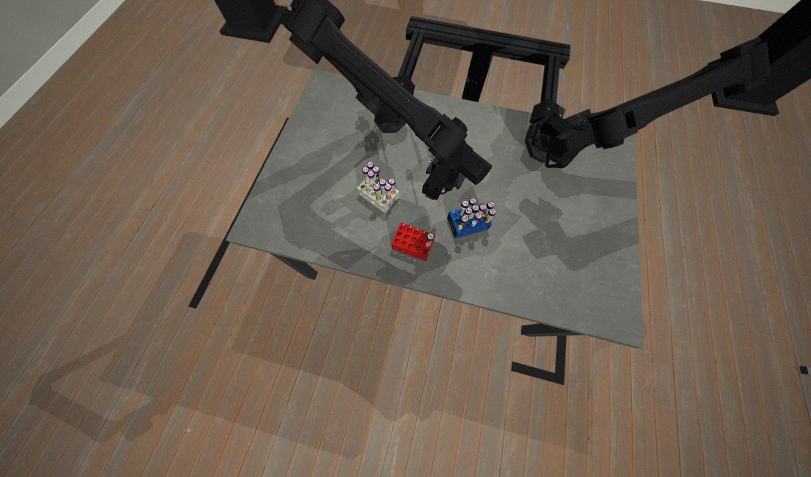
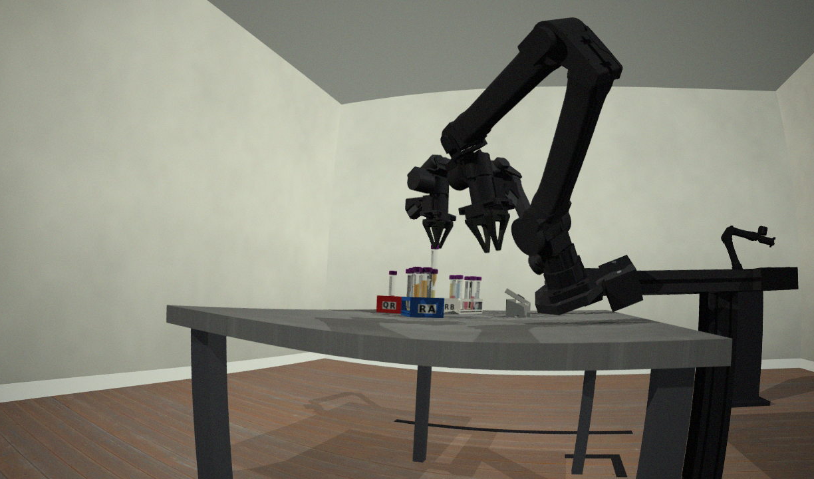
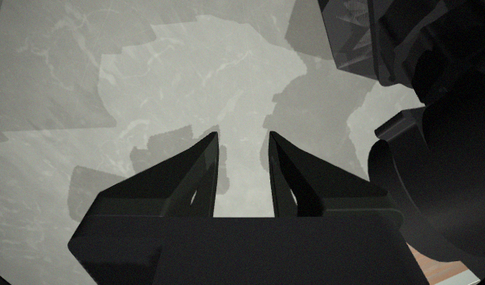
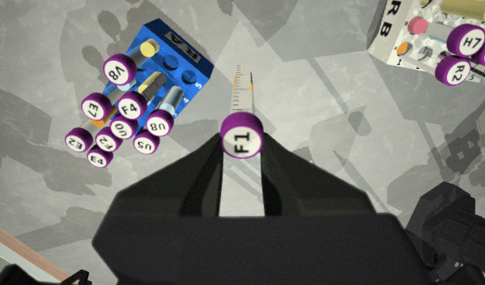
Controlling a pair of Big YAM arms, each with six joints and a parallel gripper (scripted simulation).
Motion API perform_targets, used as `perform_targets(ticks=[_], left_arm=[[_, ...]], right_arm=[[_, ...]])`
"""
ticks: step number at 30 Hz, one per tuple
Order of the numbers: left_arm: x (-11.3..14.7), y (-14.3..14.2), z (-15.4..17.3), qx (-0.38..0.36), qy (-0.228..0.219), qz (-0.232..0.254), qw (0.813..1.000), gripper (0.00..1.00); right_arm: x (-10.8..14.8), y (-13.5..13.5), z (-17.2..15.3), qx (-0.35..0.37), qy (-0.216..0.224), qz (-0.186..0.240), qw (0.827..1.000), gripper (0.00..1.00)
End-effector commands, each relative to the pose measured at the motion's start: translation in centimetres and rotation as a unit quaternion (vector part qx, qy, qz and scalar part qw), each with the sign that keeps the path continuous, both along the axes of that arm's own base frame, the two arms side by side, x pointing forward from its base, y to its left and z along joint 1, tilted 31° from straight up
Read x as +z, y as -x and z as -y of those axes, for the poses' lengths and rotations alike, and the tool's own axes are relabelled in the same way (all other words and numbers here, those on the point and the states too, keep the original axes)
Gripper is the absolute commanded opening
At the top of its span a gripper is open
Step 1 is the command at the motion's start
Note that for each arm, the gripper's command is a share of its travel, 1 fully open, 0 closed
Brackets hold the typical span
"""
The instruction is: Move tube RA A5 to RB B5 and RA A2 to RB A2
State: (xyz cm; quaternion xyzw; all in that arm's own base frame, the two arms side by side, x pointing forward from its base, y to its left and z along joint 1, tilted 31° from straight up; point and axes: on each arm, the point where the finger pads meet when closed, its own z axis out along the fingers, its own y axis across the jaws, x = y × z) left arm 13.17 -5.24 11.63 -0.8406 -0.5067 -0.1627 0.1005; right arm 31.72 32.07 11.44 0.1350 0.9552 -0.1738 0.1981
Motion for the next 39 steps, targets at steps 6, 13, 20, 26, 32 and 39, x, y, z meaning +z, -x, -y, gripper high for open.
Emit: perform_targets(ticks=[6,13,20,26,32,39], left_arm=[[0.9,-0.6,0.6,0.000,0.010,0.009,1.000,0.30],[0.9,-0.6,0.6,0.000,0.010,0.009,1.000,0.30],[0.9,-0.6,0.6,0.000,0.010,0.009,1.000,0.30],[0.9,-0.6,0.6,0.000,0.010,0.009,1.000,0.30],[0.9,-0.6,0.6,0.000,0.010,0.009,1.000,0.30],[0.9,-0.6,0.6,0.000,0.010,0.009,1.000,0.30]], right_arm=[[0.0,-1.2,2.3,0.003,0.017,-0.014,1.000,0.00],[2.6,-2.3,4.0,0.003,0.006,-0.004,1.000,0.00],[2.0,-3.0,5.1,0.032,0.028,-0.028,0.999,0.00],[2.3,-2.1,3.9,0.105,0.046,-0.050,0.992,0.00],[2.5,-2.8,4.8,0.177,0.076,-0.088,0.977,0.00],[2.5,-2.8,4.8,0.247,0.102,-0.119,0.956,0.00]])
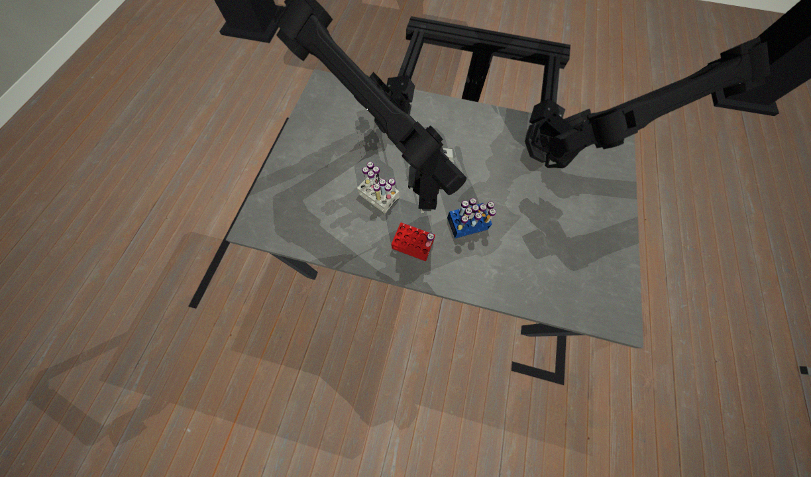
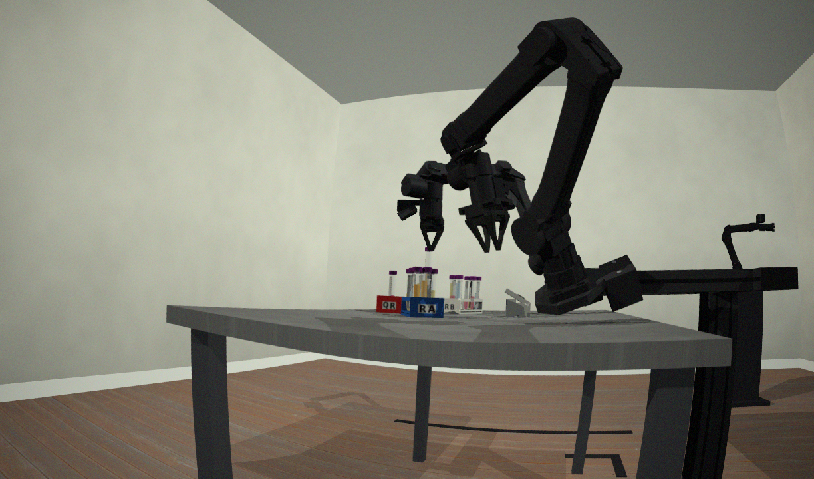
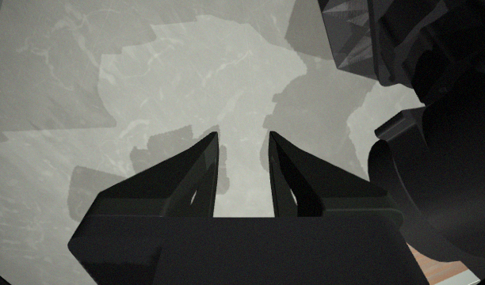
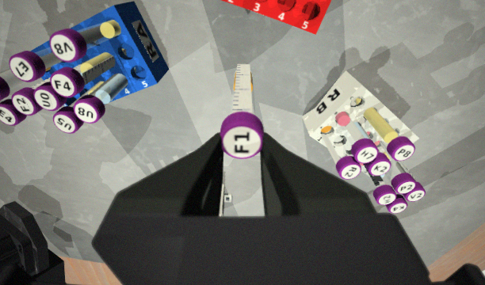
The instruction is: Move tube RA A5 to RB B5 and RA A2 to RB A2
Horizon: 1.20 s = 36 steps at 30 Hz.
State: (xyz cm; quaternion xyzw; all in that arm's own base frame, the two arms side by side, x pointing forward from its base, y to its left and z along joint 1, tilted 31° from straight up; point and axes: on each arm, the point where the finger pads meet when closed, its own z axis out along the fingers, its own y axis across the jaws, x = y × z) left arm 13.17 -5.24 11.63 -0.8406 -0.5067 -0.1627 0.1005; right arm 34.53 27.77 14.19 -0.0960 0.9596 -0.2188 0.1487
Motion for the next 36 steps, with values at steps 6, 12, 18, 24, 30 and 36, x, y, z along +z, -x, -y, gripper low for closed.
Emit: perform_targets(ticks=[6,12,18,24,30,36], left_arm=[[0.9,-0.6,0.6,0.000,0.010,0.009,1.000,0.30],[0.9,-0.6,0.6,0.000,0.010,0.009,1.000,0.30],[0.9,-0.6,0.6,0.000,0.010,0.009,1.000,0.30],[0.9,-0.6,0.6,0.000,0.010,0.009,1.000,0.30],[0.9,-0.6,0.6,0.000,0.010,0.009,1.000,0.30],[0.9,-0.6,0.6,0.000,0.010,0.009,1.000,0.30]], right_arm=[[0.6,0.4,0.7,0.077,0.022,-0.028,0.996,0.00],[0.5,1.8,2.0,0.080,0.022,-0.028,0.996,0.00],[-0.7,2.8,3.0,0.081,0.034,-0.040,0.995,0.00],[0.5,4.4,4.4,0.081,0.025,-0.031,0.996,0.00],[0.6,5.8,6.2,0.072,0.026,-0.032,0.997,0.00],[0.6,6.7,6.9,0.075,0.023,-0.029,0.996,0.00]])
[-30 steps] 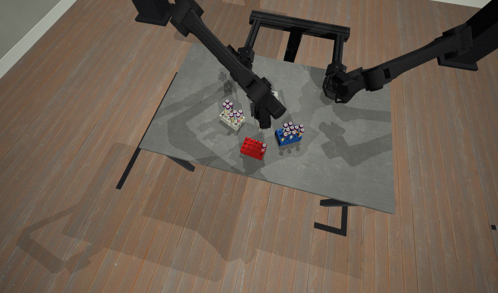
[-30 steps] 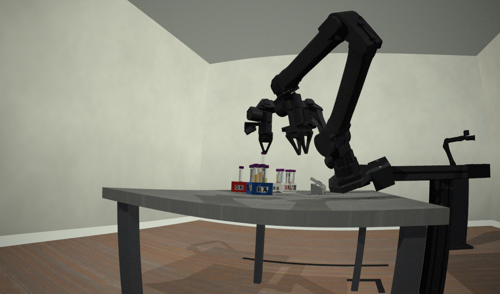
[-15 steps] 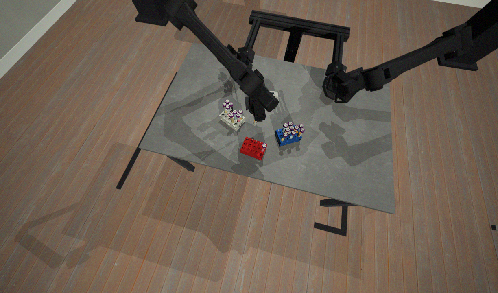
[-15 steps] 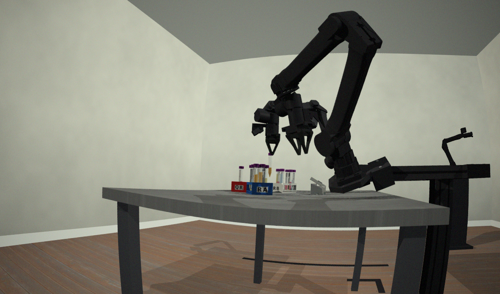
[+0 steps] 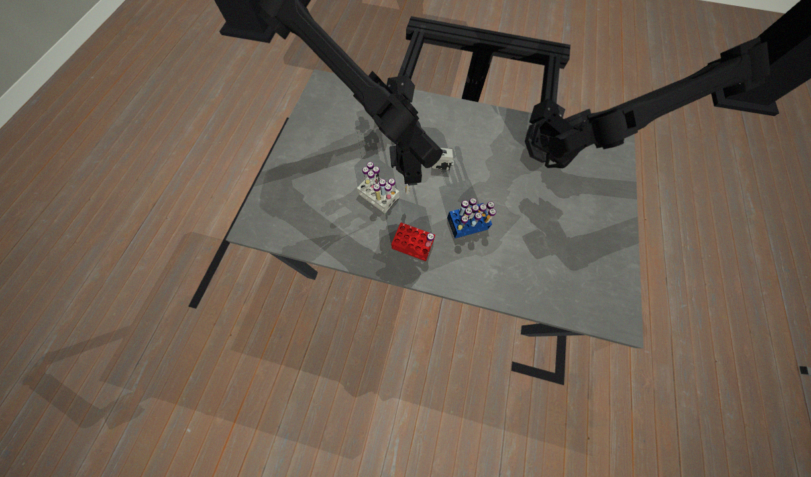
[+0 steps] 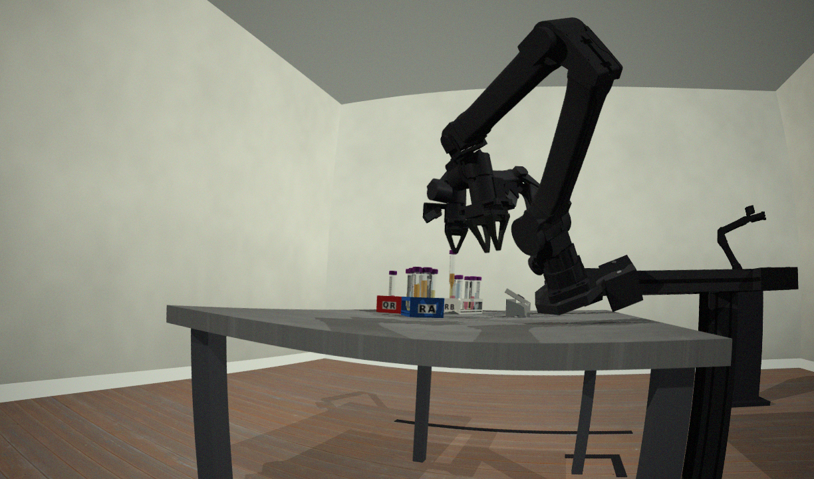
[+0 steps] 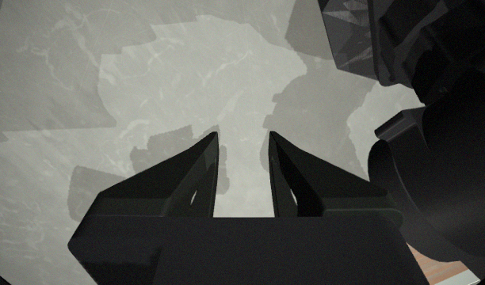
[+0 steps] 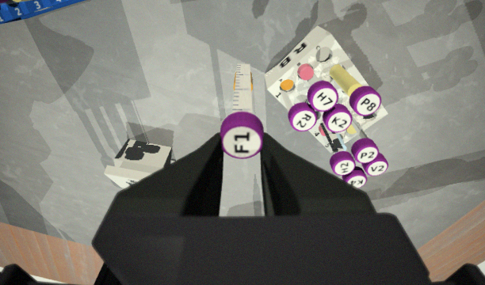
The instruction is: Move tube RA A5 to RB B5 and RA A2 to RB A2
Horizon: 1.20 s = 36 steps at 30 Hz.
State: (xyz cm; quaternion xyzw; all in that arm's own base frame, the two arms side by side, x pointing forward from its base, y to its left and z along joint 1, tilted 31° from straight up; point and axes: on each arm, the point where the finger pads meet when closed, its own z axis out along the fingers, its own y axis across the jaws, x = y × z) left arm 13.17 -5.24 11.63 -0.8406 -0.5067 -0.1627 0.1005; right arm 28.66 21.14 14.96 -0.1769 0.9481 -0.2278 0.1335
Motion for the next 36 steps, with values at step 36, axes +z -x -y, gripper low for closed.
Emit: perform_targets(ticks=[36], left_arm=[[0.9,-0.6,0.6,0.000,0.010,0.009,1.000,0.30]], right_arm=[[2.4,3.5,5.5,-0.002,-0.011,0.010,1.000,0.00]])
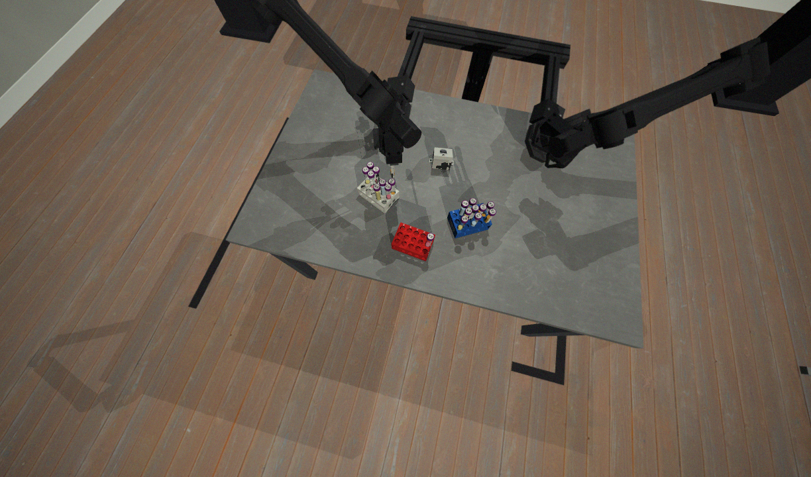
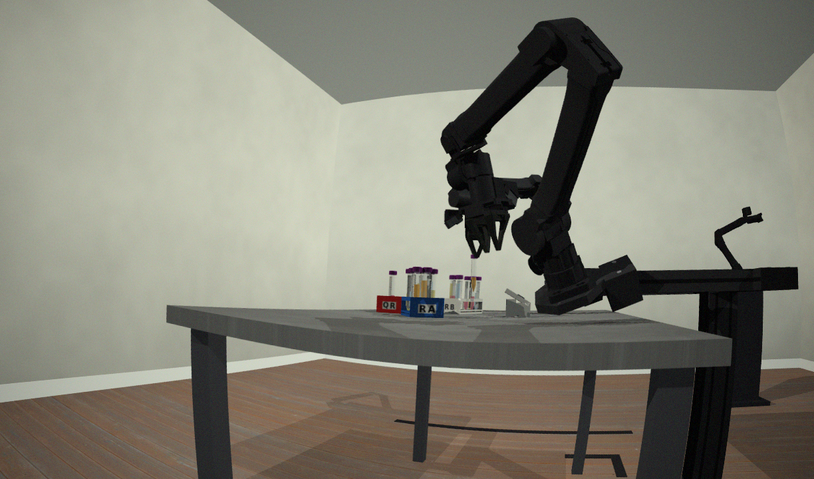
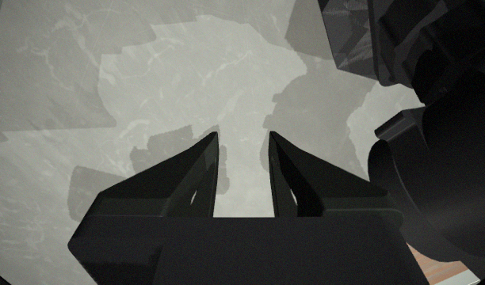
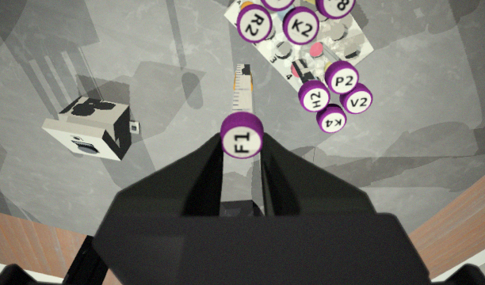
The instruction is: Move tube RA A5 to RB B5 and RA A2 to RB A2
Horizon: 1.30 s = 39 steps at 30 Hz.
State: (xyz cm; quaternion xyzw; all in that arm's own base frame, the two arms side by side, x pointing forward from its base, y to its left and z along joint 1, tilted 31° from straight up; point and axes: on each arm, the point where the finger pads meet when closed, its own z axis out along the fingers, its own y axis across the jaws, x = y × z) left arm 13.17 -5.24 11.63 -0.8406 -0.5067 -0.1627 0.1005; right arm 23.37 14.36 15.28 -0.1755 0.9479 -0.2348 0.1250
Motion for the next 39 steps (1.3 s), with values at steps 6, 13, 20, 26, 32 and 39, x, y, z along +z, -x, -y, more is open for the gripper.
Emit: perform_targets(ticks=[6,13,20,26,32,39], left_arm=[[0.9,-0.6,0.6,0.000,0.010,0.009,1.000,0.30],[0.9,-0.6,0.6,0.000,0.010,0.009,1.000,0.30],[0.9,-0.6,0.6,0.000,0.010,0.009,1.000,0.30],[0.9,-0.6,0.6,0.000,0.010,0.009,1.000,0.30],[0.9,-0.6,0.6,0.000,0.010,0.009,1.000,0.30],[0.9,-0.6,0.6,0.000,0.010,0.009,1.000,0.30]], right_arm=[[2.8,-2.4,-0.8,0.002,-0.014,0.012,1.000,0.00],[3.1,-3.2,-0.6,0.002,-0.014,0.013,1.000,0.00],[3.6,-4.4,-0.4,0.002,-0.017,0.017,1.000,0.00],[3.1,-3.5,0.0,0.005,-0.011,0.011,1.000,0.00],[3.1,-3.5,0.0,0.005,-0.011,0.011,1.000,0.00],[3.1,-3.5,0.0,0.005,-0.011,0.011,1.000,0.00]])
